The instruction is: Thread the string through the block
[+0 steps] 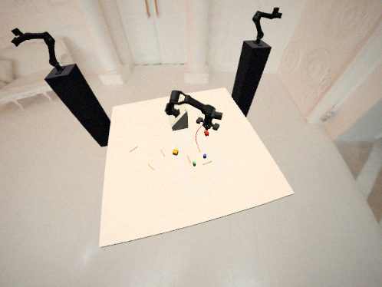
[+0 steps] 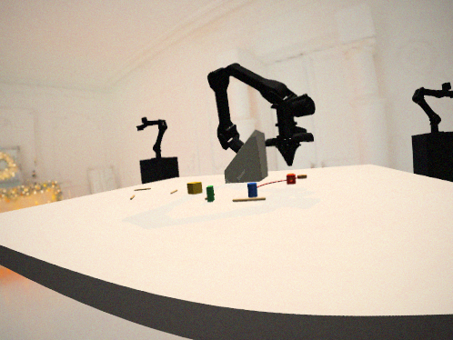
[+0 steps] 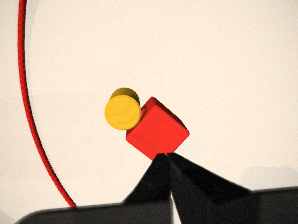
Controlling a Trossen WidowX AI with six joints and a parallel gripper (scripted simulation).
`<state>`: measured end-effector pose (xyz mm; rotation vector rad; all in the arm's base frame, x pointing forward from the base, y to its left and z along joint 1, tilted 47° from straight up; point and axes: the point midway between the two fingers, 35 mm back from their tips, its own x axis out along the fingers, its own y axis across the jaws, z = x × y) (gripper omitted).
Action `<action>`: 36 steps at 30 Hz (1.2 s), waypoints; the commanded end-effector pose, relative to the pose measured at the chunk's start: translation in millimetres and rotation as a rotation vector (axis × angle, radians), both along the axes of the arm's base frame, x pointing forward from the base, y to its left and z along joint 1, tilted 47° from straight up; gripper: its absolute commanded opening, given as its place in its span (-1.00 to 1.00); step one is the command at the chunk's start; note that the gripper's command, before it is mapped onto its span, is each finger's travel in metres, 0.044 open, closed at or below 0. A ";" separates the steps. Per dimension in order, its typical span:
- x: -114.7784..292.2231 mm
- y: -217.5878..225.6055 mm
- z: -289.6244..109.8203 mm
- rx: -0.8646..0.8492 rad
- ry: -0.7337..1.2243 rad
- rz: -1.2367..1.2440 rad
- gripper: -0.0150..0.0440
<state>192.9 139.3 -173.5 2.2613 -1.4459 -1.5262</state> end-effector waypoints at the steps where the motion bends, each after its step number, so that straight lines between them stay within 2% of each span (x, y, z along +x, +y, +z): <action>1: 0.0 0.0 0.0 0.000 0.000 0.000 -0.49; 8: 0.0 0.0 0.0 0.000 0.000 0.000 -0.49; 17: 0.0 0.0 0.0 0.000 0.000 0.000 0.31; 18: 0.0 0.0 0.0 0.000 0.000 0.000 0.33; 19: 0.0 0.0 0.0 0.000 0.000 0.000 0.33; 21: -0.9 1.2 -1.0 0.005 -0.044 -0.043 0.15; 28: -10.7 12.5 -11.7 0.055 -0.498 -0.492 -0.48; 36: -23.3 24.6 -24.2 0.110 -1.029 -1.020 -0.49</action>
